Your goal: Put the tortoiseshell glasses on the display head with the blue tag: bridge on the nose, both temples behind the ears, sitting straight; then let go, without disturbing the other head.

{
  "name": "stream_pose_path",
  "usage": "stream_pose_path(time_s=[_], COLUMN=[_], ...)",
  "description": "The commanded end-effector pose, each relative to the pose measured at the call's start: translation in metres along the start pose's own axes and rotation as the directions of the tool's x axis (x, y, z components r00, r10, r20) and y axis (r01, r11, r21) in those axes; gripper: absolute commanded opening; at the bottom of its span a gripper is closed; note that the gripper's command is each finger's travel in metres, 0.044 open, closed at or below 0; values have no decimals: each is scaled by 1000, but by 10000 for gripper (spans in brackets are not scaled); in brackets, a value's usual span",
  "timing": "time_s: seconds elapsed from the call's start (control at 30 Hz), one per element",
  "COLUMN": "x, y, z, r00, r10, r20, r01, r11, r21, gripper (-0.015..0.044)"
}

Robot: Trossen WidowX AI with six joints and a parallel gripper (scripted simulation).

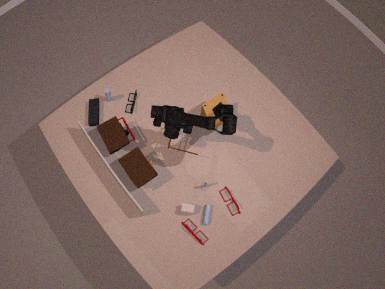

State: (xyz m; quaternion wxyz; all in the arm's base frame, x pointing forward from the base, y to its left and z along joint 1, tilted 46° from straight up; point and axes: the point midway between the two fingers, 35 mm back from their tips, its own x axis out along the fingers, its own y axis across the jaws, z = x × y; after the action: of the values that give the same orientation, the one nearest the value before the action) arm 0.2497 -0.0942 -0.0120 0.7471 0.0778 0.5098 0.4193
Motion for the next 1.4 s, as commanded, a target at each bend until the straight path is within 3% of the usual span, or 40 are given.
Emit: stream_pose_path(time_s=[0.0, 0.27, 0.7, 1.37], x=[-29, -33, -49, -71], y=[1, 4, 26, 71], z=[-2, -3, 22, 56], r00=[1000, 1000, 993, 963], r10=[-13, -19, -108, -258], r20=[3, -2, -47, -76], r01=[13, 19, 117, 234], r11=[1000, 1000, 944, 663], r21=[-14, 11, 308, 711], gripper=[0, 0, 0, 0])
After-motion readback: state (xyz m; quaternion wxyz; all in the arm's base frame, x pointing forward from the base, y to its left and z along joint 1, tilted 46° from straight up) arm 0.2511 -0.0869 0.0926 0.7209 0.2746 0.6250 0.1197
